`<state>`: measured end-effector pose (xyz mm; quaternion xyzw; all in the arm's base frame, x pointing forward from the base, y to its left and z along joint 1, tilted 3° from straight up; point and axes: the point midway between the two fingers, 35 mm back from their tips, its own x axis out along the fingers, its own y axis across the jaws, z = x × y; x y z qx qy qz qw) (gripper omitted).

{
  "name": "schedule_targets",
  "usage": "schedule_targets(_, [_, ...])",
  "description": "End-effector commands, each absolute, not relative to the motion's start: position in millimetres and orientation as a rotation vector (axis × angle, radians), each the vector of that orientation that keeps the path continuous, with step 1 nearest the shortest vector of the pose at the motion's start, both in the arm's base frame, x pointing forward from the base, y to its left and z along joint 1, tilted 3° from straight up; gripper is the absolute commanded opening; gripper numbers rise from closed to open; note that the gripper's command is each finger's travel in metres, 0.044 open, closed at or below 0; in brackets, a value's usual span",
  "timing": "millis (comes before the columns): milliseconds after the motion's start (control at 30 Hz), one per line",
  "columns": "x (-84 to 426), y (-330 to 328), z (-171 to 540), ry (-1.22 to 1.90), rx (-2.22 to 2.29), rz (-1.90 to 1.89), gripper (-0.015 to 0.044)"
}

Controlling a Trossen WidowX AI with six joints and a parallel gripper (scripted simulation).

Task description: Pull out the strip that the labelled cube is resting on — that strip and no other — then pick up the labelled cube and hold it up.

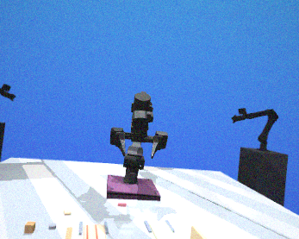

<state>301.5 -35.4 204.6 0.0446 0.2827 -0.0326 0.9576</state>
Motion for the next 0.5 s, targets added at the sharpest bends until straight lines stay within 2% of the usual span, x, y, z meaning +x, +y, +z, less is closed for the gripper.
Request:
schedule_targets(0, [301,-32,203,0.568,0.073,-0.052,0.04])
schedule_targets(100, [301,-32,203,0.568,0.073,-0.052,0.04])
schedule_targets(467, [342,1,164,1.018,0.067,0.037,0.0111])
